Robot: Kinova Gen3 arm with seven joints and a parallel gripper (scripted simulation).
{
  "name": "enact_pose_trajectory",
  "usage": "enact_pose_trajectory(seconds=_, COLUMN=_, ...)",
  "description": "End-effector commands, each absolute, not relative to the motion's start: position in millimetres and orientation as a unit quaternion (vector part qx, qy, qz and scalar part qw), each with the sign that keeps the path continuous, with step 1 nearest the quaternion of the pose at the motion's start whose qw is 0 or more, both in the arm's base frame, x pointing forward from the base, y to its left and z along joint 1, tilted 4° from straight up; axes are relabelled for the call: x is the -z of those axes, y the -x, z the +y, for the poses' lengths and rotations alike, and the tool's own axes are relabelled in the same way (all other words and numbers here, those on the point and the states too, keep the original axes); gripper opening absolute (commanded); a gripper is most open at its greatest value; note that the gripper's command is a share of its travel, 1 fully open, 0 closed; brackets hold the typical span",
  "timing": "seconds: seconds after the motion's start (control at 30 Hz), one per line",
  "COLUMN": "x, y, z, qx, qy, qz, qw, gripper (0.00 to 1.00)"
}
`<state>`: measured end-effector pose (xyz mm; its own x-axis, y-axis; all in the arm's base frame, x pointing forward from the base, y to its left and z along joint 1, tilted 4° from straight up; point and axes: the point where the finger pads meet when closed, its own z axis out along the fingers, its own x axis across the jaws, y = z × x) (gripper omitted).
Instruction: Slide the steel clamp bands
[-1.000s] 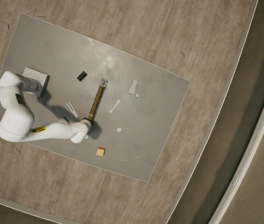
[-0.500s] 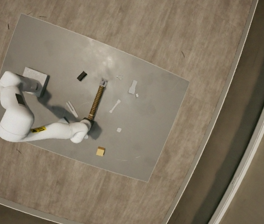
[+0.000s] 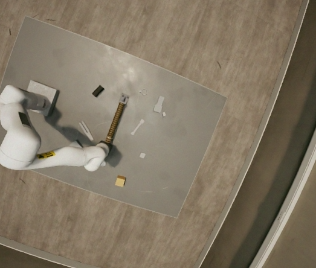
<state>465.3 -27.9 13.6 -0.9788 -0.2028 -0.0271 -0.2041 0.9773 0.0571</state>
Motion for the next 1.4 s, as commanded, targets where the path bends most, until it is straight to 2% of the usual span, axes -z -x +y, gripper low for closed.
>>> enact_pose_trajectory(seconds=0.0, x=-13, y=-464, z=-28, qx=-0.029, qy=0.099, qz=0.995, qw=0.008, gripper=0.75)
enact_pose_trajectory(seconds=1.37, x=-15, y=-458, z=-8, qx=-0.029, qy=0.099, qz=0.995, qw=0.009, gripper=0.75)
